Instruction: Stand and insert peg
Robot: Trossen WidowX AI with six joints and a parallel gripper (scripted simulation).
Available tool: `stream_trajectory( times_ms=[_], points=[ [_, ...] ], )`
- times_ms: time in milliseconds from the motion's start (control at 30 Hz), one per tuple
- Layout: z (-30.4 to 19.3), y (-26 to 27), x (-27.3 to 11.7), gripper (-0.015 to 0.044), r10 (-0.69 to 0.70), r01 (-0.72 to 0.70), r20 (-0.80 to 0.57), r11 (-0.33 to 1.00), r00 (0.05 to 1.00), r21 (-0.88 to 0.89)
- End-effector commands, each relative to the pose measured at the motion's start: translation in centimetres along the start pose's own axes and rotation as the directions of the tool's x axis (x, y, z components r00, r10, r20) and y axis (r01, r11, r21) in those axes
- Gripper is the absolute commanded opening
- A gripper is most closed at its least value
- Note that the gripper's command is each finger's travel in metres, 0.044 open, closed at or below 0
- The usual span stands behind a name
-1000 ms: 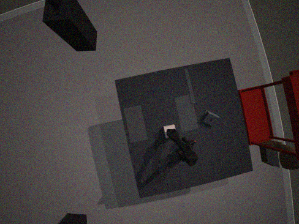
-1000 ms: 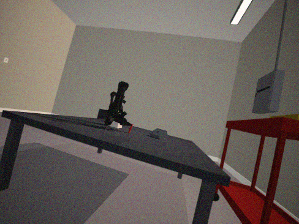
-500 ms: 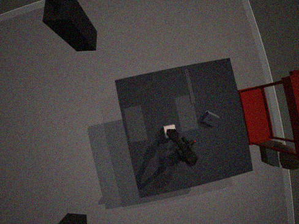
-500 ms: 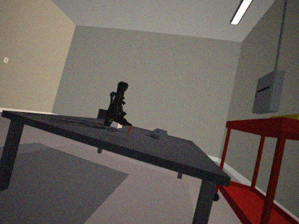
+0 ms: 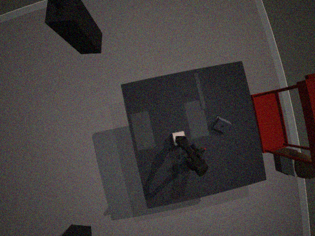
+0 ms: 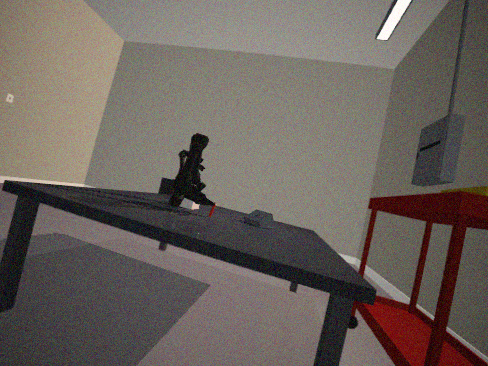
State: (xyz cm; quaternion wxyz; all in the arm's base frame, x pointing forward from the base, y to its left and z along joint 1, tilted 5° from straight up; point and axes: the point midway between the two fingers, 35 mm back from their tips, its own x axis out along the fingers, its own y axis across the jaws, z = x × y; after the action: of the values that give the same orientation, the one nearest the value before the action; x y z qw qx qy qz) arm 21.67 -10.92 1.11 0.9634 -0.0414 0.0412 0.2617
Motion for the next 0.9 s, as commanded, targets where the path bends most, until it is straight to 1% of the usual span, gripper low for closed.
stream_trajectory(
  times_ms=[0, 800, 833, 867],
  points=[
    [-0.25, -0.04, -0.1, 0.0049, 0.0, 0.0, 0.0, 1.0, 1.0, 0.0],
    [-0.34, 0.07, -0.4, 0.0049, -0.006, 0.006, 0.01, 1.0, 1.0, -0.012],
    [-0.09, 0.13, -0.31, 0.0056, -0.006, 0.006, 0.011, 1.0, 1.0, -0.012],
    [-0.1, 0.13, -0.32, 0.0082, -0.007, 0.007, 0.011, 1.0, 1.0, -0.013]
  ],
)
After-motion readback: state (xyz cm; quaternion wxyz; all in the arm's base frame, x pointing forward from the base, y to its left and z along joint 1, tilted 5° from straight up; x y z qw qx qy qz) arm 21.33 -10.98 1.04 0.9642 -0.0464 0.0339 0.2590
